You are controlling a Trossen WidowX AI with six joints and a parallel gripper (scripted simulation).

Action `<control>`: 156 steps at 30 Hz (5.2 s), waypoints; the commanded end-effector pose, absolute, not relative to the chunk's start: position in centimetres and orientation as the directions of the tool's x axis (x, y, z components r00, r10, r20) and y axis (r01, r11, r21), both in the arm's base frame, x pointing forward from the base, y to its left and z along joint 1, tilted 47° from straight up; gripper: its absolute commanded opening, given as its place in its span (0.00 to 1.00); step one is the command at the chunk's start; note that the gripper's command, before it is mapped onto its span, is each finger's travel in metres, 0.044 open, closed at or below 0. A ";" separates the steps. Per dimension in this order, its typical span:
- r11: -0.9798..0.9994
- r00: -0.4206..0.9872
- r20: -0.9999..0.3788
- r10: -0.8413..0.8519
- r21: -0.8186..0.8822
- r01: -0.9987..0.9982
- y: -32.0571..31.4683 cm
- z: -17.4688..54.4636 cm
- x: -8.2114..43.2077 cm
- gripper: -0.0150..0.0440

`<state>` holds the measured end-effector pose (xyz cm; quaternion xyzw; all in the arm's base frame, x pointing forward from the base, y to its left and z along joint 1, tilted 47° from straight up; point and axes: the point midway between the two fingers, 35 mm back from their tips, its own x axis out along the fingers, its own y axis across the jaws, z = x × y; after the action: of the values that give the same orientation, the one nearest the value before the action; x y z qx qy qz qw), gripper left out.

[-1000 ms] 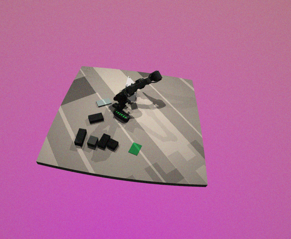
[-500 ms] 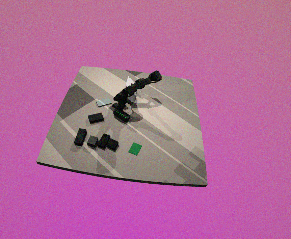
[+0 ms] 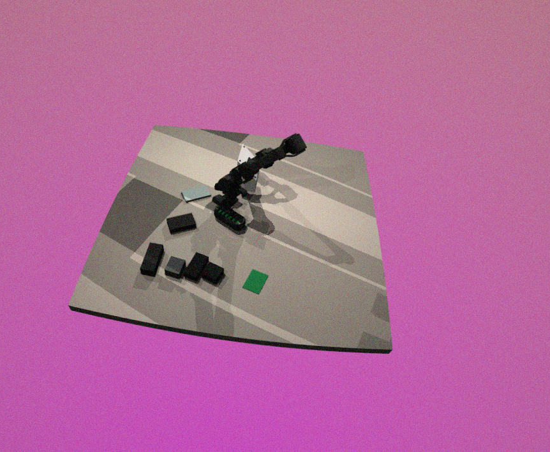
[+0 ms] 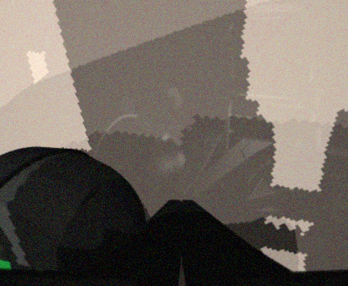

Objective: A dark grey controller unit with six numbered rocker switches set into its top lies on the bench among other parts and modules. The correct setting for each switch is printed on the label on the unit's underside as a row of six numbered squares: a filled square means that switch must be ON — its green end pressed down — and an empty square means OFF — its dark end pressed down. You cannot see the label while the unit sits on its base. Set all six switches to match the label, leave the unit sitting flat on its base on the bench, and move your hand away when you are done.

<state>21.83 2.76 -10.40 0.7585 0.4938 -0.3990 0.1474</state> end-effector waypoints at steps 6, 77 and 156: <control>-0.472 0.215 -0.760 0.613 -0.134 0.871 2.2 -10.5 22.9 0.25; -0.463 0.216 -0.758 0.616 -0.127 0.877 2.8 -9.8 21.2 0.25; -0.464 0.217 -0.758 0.615 -0.125 0.877 2.2 -10.6 23.0 0.25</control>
<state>21.95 2.67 -10.50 0.7581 0.4969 -0.3940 0.1523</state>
